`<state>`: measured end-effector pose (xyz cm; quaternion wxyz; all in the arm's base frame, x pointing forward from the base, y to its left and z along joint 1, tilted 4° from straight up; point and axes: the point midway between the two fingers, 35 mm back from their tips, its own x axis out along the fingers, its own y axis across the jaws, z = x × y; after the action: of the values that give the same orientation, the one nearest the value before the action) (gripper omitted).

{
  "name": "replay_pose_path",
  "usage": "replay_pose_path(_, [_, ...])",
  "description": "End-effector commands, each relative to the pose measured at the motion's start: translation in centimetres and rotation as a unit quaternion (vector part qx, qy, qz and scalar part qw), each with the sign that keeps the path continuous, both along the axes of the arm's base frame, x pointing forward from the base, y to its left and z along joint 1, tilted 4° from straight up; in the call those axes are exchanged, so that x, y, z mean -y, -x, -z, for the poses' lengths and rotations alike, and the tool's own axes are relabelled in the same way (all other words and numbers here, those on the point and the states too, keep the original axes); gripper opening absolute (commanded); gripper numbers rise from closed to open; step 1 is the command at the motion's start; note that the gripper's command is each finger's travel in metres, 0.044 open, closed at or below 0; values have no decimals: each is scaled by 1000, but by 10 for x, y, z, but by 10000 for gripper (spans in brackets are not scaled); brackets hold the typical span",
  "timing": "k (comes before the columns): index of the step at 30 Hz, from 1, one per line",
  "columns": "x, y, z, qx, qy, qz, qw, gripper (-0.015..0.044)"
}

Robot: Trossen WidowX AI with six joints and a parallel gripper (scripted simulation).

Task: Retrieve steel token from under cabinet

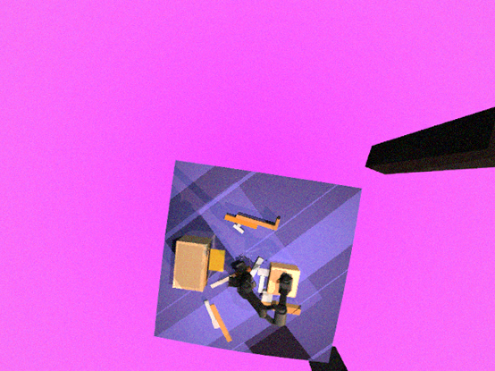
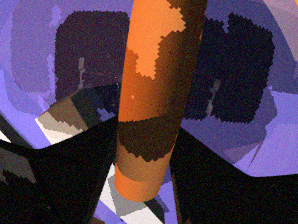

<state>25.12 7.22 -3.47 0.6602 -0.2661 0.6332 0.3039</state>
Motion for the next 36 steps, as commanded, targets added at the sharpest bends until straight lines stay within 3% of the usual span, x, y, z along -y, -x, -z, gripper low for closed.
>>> replay_pose_path(1, [-4, 1, -1, 1, -1, 0, 1000, 0])
replay_pose_path(36, [-37, 15, -3, 1, -3, 0, 1000, 0])
